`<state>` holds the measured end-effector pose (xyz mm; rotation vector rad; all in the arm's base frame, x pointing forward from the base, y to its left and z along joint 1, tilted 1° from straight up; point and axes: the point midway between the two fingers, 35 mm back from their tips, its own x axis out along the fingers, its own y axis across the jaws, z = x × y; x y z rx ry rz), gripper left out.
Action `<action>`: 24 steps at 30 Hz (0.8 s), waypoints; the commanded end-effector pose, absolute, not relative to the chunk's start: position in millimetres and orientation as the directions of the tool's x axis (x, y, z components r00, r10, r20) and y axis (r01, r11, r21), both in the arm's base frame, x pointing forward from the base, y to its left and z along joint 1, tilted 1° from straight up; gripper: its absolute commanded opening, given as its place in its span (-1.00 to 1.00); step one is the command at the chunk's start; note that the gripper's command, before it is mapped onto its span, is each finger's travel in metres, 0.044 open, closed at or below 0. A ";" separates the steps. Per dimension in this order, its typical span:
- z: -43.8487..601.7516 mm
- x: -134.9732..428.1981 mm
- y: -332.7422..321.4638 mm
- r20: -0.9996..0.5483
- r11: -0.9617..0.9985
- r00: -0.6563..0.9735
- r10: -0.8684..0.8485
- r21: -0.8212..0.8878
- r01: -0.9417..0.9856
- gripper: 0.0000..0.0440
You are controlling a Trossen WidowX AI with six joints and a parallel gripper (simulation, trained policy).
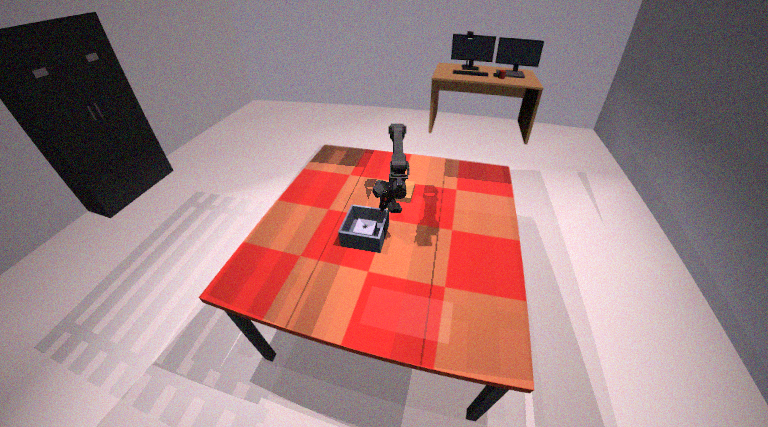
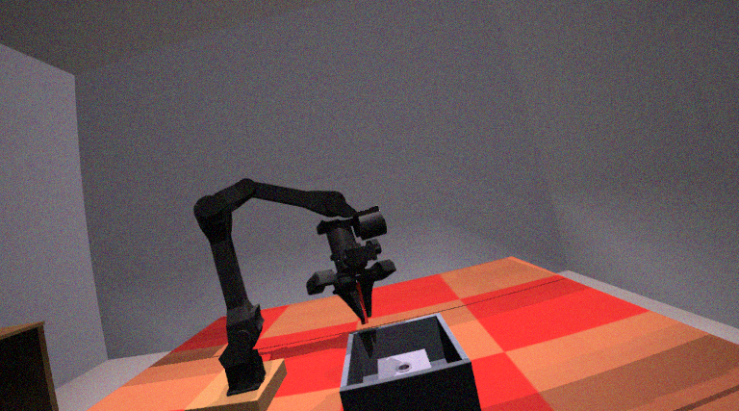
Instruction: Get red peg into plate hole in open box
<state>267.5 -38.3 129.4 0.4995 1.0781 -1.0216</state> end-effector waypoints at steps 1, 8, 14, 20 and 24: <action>127.0 275.5 -50.4 -0.894 0.467 0.104 -0.437 -0.126 0.875 -1.00; 118.8 290.4 -77.2 -0.899 0.465 0.108 -0.425 -0.114 0.878 -1.00; 109.3 301.4 -96.7 -0.908 0.487 0.114 -0.403 -0.108 0.867 -1.00; 97.4 310.4 -110.7 -0.919 0.526 0.121 -0.375 -0.103 0.844 -1.00; 86.2 314.4 -115.6 -0.928 0.560 0.124 -0.351 -0.102 0.822 -1.00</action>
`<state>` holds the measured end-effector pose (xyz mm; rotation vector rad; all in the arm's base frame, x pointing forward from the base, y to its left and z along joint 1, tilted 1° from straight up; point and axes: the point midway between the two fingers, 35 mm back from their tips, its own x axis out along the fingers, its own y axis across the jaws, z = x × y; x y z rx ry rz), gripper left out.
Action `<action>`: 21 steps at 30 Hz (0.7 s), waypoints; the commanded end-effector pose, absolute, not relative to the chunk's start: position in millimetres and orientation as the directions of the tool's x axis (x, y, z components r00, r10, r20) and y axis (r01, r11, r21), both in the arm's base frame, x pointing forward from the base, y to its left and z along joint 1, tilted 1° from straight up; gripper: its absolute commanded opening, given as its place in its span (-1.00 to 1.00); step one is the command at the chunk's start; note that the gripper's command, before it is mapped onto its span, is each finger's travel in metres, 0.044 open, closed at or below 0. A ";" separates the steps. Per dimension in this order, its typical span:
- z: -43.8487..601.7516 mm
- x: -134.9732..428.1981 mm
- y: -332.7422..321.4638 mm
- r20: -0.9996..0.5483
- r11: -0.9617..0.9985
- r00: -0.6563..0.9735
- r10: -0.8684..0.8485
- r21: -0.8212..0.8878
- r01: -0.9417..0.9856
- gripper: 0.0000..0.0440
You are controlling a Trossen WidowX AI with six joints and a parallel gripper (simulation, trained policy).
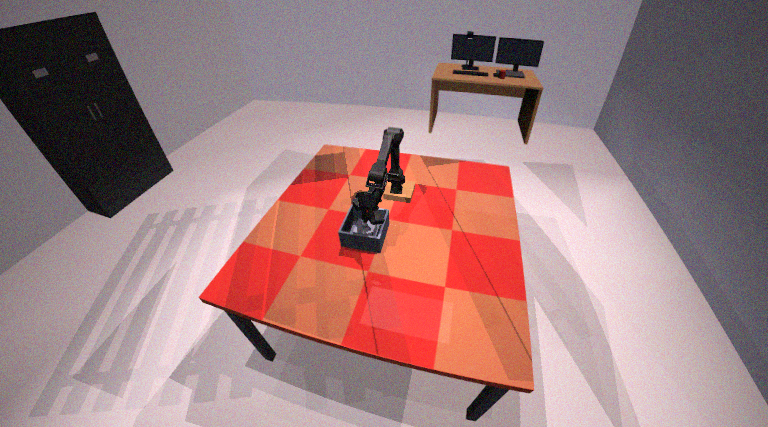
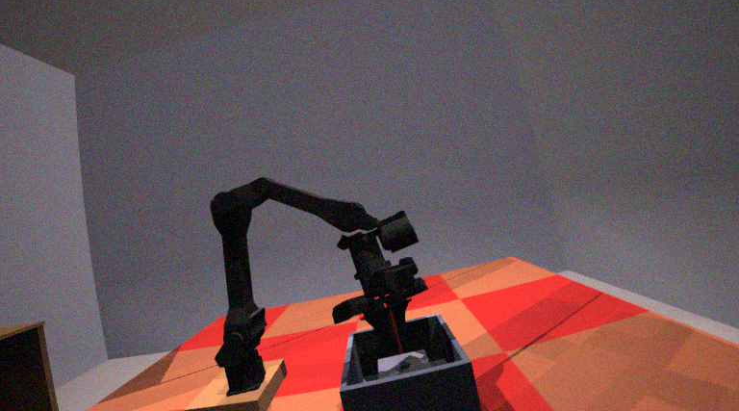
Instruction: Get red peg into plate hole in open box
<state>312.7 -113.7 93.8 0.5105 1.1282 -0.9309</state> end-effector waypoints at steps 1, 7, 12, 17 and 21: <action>83.3 315.1 -116.3 -0.931 0.570 0.123 -0.344 -0.103 0.815 -1.00; 66.2 317.2 -118.9 -0.947 0.618 0.109 -0.302 -0.107 0.779 -0.62; 62.1 323.1 -125.5 -0.953 0.641 0.109 -0.282 -0.103 0.761 -0.29; 67.8 336.9 -127.5 -0.960 0.660 0.125 -0.252 -0.076 0.748 0.30; 75.7 351.2 -127.2 -0.964 0.676 0.146 -0.222 -0.045 0.736 0.78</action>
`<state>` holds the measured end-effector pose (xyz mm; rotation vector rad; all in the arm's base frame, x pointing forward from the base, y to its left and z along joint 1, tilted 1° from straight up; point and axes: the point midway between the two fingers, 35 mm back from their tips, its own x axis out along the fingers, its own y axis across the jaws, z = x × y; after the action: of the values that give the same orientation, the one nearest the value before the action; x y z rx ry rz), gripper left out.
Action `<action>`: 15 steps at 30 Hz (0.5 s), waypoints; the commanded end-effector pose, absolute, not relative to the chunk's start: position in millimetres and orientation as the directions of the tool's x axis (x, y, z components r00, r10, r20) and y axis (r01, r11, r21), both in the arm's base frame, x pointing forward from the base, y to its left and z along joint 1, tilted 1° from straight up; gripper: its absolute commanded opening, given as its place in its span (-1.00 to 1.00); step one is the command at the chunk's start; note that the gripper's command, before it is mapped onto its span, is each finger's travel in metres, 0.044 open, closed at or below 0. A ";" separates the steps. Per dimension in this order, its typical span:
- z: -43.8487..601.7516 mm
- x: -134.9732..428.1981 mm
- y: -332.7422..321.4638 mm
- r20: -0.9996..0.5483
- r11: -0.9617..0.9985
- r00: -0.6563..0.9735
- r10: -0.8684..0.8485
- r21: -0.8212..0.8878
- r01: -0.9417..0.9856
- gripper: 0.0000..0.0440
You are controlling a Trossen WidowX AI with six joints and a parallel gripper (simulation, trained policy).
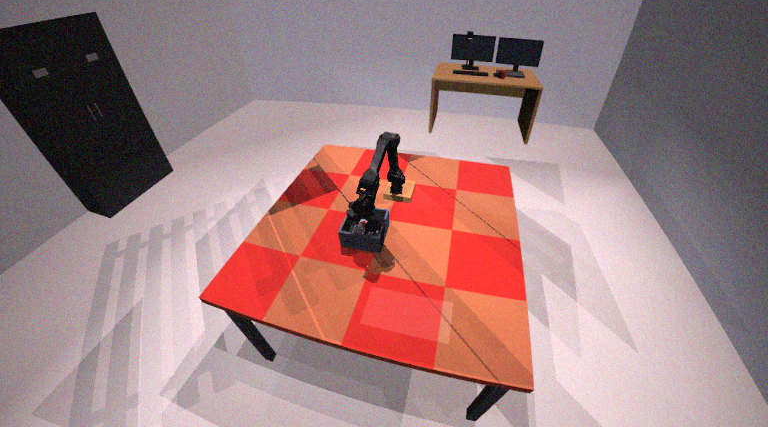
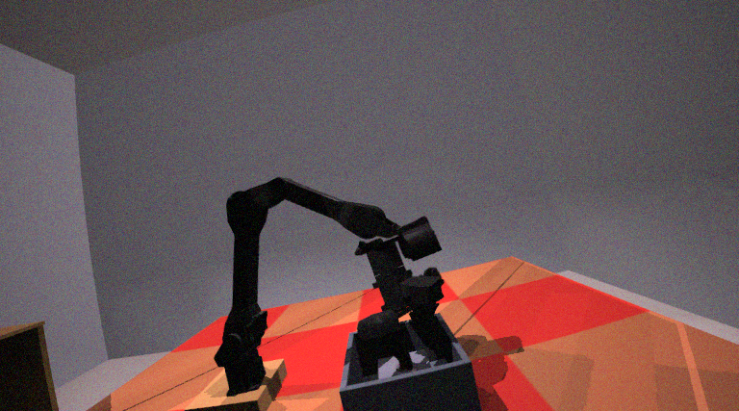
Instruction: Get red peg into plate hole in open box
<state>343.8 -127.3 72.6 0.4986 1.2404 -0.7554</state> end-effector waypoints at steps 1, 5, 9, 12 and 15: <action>77.9 355.0 -126.8 -0.965 0.680 0.151 -0.214 -0.036 0.732 0.90; 88.1 370.9 -123.5 -0.969 0.697 0.178 -0.174 0.006 0.717 1.00; 101.1 386.3 -120.8 -0.967 0.716 0.209 -0.147 0.042 0.697 1.00; 111.3 398.3 -117.3 -0.963 0.727 0.237 -0.126 0.073 0.682 1.00; 121.7 410.3 -113.3 -0.957 0.737 0.269 -0.107 0.105 0.668 1.00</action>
<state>360.5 -129.7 89.5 0.5252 1.3634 -0.6789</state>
